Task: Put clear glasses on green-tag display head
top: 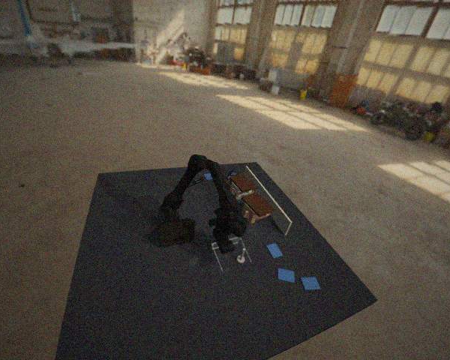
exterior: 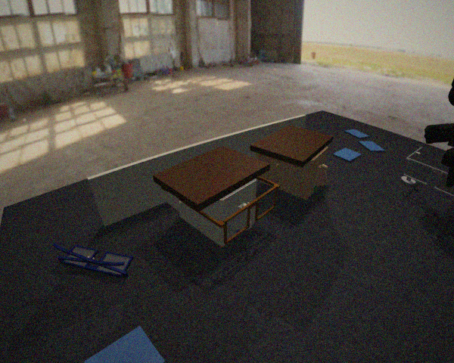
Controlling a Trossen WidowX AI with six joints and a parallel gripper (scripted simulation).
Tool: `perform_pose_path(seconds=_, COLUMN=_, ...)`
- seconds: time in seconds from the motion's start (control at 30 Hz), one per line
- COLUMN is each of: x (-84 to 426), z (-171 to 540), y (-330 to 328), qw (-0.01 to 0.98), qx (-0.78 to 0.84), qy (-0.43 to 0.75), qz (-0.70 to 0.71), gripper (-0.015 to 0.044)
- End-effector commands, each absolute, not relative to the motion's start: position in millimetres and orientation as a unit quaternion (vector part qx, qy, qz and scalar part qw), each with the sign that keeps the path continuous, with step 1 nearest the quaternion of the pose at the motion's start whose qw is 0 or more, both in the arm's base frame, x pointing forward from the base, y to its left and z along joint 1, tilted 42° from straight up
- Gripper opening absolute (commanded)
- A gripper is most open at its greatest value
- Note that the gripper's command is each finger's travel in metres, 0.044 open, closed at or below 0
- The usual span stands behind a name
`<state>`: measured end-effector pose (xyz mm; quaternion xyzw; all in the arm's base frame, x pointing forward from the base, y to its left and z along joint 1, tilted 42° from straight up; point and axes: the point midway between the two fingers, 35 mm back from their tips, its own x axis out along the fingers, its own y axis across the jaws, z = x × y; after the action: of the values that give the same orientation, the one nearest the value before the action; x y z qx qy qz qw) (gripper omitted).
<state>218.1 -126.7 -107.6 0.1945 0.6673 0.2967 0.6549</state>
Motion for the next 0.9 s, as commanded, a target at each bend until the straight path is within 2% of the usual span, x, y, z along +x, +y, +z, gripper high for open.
perform_pose_path(seconds=0.0, x=214.0, z=-107.7, y=-127.2, qw=0.654, qx=0.192, qy=0.669, qz=0.297, gripper=0.0000)
perform_pose_path(seconds=0.87, x=217.3, z=-107.5, y=-126.7, qw=0.654, qx=0.192, qy=0.669, qz=0.297, gripper=0.0000)
